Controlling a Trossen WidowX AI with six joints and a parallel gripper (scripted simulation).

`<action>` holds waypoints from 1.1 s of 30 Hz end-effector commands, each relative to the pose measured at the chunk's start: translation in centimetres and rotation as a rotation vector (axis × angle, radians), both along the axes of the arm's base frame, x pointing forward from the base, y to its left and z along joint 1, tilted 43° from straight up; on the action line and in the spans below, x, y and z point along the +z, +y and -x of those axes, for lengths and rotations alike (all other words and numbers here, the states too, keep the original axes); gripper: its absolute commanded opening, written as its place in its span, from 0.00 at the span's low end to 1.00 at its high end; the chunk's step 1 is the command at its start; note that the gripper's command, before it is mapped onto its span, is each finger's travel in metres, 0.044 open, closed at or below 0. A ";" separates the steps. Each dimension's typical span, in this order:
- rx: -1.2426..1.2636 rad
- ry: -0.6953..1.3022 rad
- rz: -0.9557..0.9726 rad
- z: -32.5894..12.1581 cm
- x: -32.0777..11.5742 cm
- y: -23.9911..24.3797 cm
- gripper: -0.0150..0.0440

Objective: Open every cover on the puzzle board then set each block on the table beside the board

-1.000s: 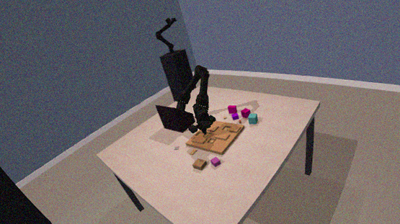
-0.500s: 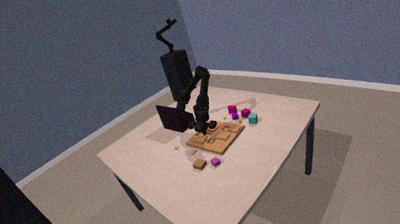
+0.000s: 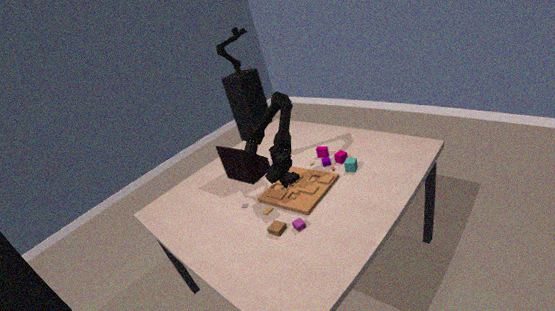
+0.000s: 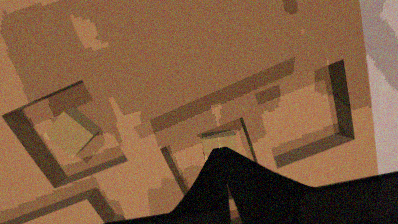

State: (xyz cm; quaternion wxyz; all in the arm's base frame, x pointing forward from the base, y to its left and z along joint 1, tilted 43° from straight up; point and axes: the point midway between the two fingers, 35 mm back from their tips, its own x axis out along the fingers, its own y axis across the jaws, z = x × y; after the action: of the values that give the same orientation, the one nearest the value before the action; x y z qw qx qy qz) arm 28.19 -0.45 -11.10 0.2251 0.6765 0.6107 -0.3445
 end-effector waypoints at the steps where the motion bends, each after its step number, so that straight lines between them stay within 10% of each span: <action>1: -0.016 0.007 -0.005 -0.4 0.2 0.4 0.25; 33: -0.096 0.080 -0.007 -0.6 0.6 0.4 0.25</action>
State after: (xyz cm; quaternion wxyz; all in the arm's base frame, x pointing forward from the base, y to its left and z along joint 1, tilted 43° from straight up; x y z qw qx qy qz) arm 28.80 0.05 -10.64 0.1848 0.6912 0.5888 -0.3760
